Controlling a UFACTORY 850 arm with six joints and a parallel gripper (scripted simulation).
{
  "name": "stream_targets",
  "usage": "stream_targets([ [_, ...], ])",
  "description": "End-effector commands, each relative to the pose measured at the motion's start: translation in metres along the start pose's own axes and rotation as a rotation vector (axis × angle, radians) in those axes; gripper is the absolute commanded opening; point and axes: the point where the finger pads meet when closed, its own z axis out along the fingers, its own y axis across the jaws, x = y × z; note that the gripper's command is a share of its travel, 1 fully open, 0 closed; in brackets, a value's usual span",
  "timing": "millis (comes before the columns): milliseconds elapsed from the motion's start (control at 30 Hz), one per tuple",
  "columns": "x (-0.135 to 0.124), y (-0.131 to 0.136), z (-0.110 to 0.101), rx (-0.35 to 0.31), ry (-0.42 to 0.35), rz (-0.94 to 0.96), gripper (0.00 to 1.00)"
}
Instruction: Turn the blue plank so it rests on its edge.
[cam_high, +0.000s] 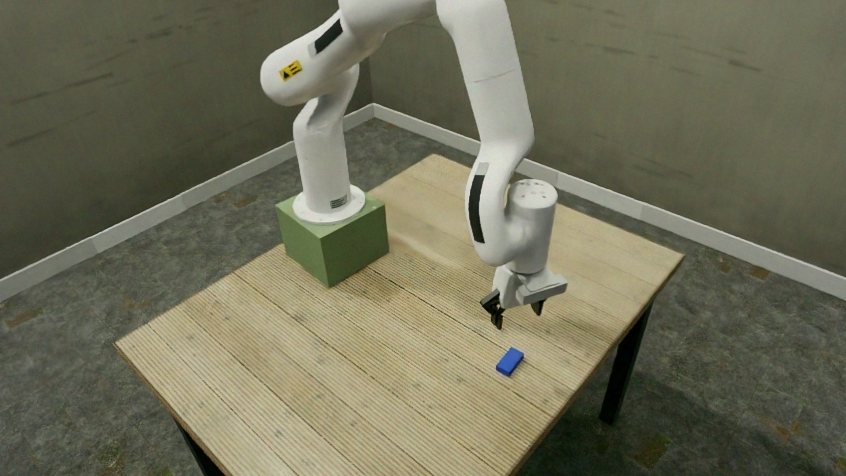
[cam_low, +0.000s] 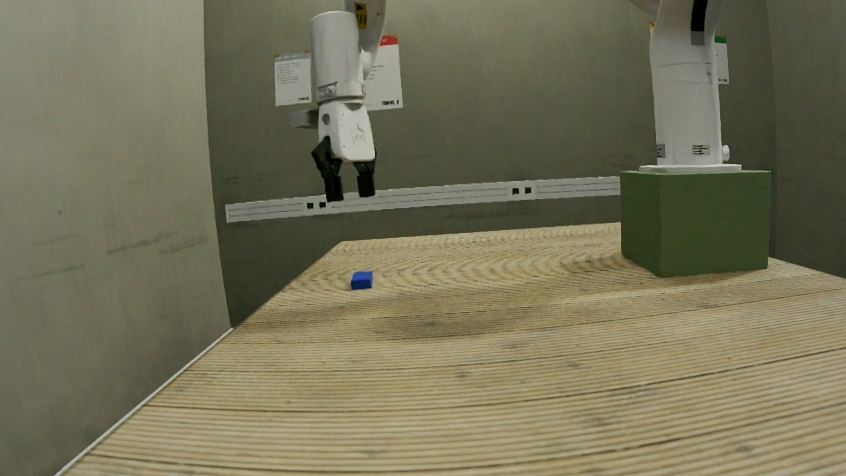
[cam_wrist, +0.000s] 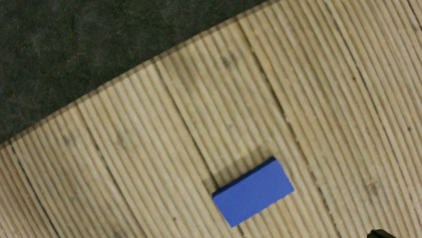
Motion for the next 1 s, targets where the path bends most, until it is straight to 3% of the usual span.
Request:
stream_targets([
  [0,0.003,-0.002,-0.001,-0.043,-0.01,0.185,1.0],
  [67,0.004,-0.003,-0.001,-0.057,-0.023,0.352,1.0],
  [500,0.012,-0.007,-0.006,-0.079,-0.051,0.914,1.0],
  [567,0.012,-0.007,-0.006,-0.079,-0.051,0.914,1.0],
  [600,0.012,-0.008,-0.007,-0.094,-0.054,1.041,1.0],
  [967,0.016,-0.01,-0.013,-0.141,-0.045,1.5,1.0],
])
